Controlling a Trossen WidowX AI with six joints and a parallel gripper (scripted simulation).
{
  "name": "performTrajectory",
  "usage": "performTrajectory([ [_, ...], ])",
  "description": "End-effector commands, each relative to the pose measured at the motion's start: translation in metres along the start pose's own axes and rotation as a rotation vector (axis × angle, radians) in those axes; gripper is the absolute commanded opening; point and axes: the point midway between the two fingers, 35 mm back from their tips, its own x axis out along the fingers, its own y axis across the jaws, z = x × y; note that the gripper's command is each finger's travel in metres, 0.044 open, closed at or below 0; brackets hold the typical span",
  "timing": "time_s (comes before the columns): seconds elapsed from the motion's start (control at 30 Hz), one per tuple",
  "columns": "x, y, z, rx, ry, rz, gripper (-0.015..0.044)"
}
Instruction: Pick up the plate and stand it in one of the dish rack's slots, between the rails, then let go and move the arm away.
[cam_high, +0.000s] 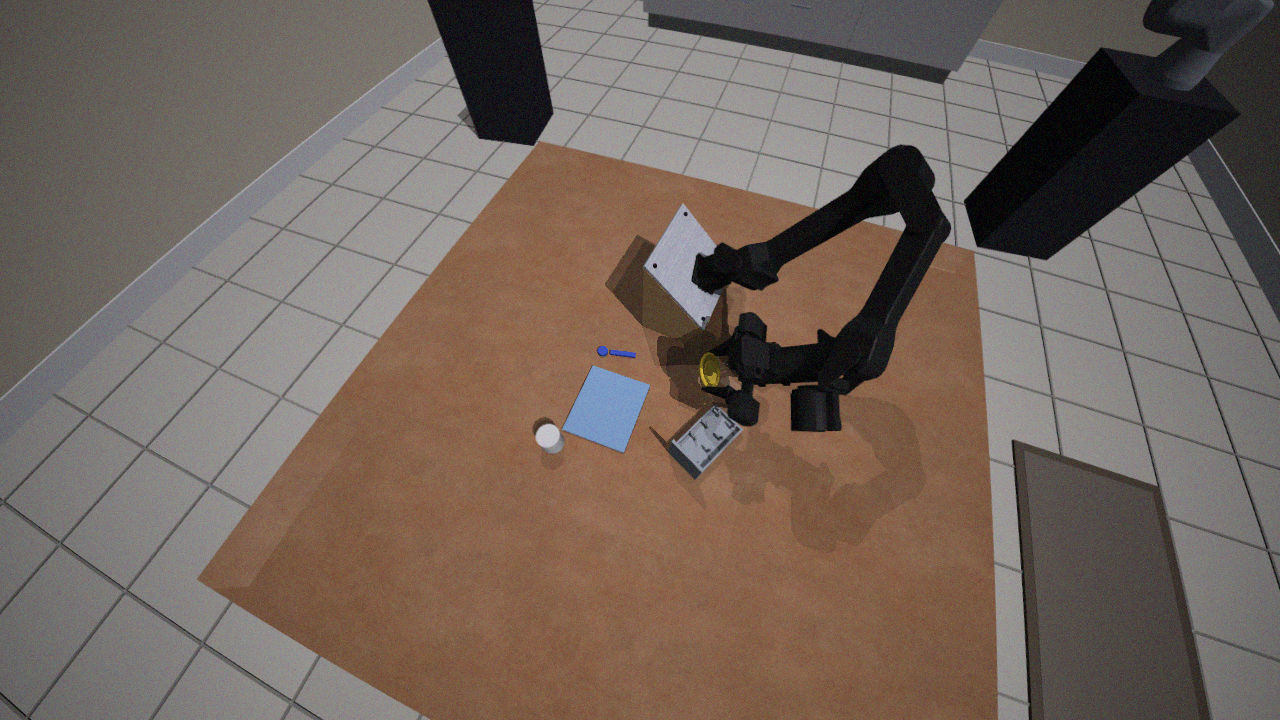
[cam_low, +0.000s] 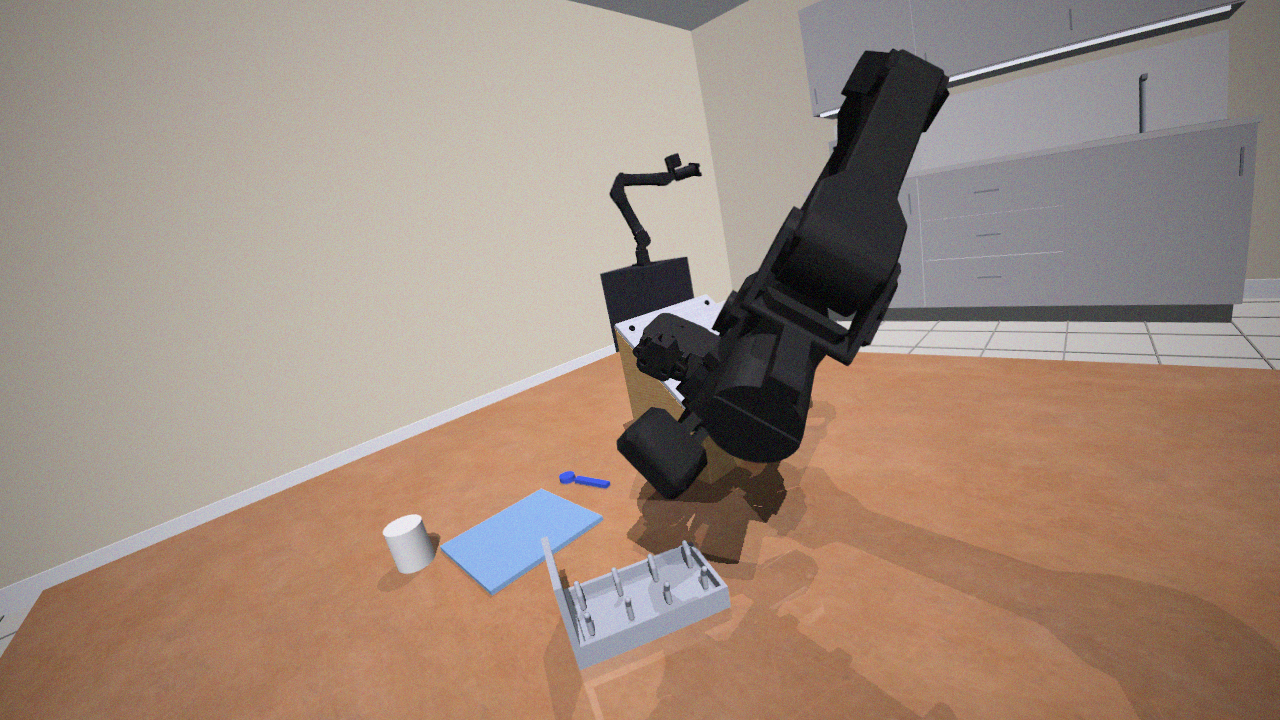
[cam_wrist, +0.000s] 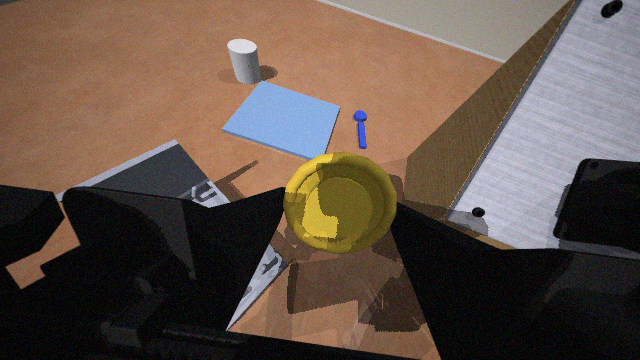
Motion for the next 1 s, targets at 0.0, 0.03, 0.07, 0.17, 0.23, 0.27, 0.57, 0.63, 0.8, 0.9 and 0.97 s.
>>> performTrajectory([
  [0.0, 0.003, 0.002, -0.001, -0.032, -0.058, 0.039, 0.0000],
  [0.03, 0.004, 0.003, -0.002, -0.042, -0.076, 0.051, 0.0000],
  [0.07, 0.005, 0.004, -0.002, -0.051, -0.093, 0.064, 0.0000],
  [0.17, 0.007, 0.006, -0.004, -0.078, -0.143, 0.106, 0.0000],
  [0.23, 0.007, 0.008, -0.006, -0.095, -0.175, 0.134, 0.0000],
  [0.27, 0.008, 0.009, -0.006, -0.104, -0.191, 0.149, 0.0000],
  [0.57, 0.007, 0.017, -0.015, -0.171, -0.323, 0.296, 0.0000],
  [0.63, 0.006, 0.018, -0.017, -0.184, -0.349, 0.331, 0.0000],
  [0.8, 0.003, 0.022, -0.023, -0.213, -0.411, 0.424, 0.0000],
  [0.9, 0.000, 0.023, -0.027, -0.227, -0.445, 0.482, 0.0000],
  [0.97, -0.002, 0.024, -0.030, -0.236, -0.466, 0.521, 0.0000],
])
